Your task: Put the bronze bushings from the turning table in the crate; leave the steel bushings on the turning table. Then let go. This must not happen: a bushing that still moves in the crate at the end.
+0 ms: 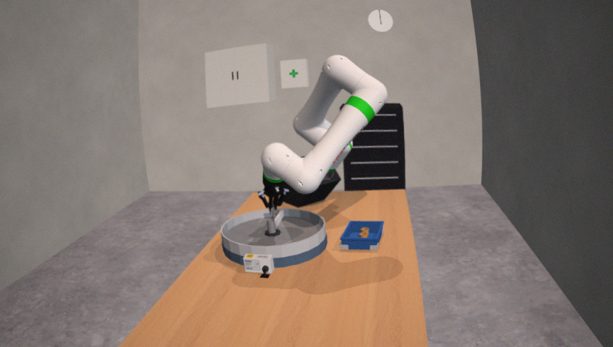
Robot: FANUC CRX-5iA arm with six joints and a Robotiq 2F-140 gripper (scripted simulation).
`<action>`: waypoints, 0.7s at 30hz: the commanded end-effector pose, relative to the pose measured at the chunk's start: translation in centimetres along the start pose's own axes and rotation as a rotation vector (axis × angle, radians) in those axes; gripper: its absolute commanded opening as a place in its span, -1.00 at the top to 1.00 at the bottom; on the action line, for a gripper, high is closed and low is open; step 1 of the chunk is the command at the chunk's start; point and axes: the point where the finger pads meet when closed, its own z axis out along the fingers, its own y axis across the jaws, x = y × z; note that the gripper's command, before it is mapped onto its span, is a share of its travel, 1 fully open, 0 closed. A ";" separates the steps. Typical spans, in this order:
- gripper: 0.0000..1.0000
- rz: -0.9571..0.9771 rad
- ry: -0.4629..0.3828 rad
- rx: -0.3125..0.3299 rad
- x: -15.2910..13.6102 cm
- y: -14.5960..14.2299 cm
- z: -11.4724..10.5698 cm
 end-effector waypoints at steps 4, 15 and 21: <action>1.00 0.000 0.000 -0.002 0.1 0.1 -0.1; 1.00 0.000 0.000 -0.002 2.3 0.0 -2.7; 1.00 0.000 0.000 -0.002 3.5 0.0 -4.2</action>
